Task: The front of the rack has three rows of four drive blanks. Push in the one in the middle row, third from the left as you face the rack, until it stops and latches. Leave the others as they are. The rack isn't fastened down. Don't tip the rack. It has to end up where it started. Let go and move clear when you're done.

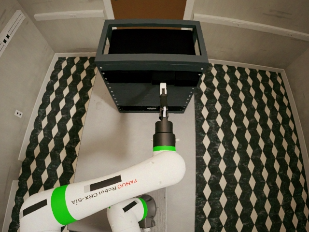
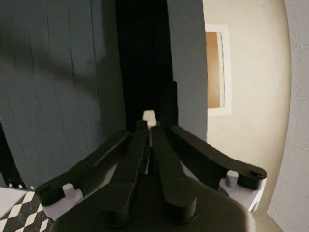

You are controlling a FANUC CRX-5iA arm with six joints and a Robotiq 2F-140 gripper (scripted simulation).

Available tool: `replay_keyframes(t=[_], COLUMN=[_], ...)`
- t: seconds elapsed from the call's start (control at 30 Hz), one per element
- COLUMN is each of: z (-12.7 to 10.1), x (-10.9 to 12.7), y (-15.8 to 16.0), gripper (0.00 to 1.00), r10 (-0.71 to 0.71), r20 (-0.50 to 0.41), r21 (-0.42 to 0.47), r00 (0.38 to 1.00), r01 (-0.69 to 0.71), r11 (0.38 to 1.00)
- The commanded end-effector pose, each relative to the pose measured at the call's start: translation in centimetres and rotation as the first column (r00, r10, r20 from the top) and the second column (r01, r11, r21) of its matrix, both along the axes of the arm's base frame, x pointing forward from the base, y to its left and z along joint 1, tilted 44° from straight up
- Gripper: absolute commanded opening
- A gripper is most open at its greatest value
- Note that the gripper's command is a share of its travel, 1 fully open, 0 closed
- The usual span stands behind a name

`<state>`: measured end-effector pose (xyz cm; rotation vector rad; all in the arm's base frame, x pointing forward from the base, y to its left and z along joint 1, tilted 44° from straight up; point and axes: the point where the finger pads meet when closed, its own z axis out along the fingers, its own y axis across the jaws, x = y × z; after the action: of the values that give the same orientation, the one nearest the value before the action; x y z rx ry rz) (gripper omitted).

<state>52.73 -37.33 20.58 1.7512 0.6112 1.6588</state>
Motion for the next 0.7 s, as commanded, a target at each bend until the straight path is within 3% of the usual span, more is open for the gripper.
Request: replay_keyframes(t=[0.0,0.67], z=[0.1,0.1], x=[0.4,1.5], y=[-0.1,-0.3], gripper=[0.10,0.10], r10=[-0.001,-0.001], r20=[0.001,0.001], r21=[-0.001,-0.001], r00=[1.000,1.000], r01=[0.001,0.001], r11=[1.000,1.000])
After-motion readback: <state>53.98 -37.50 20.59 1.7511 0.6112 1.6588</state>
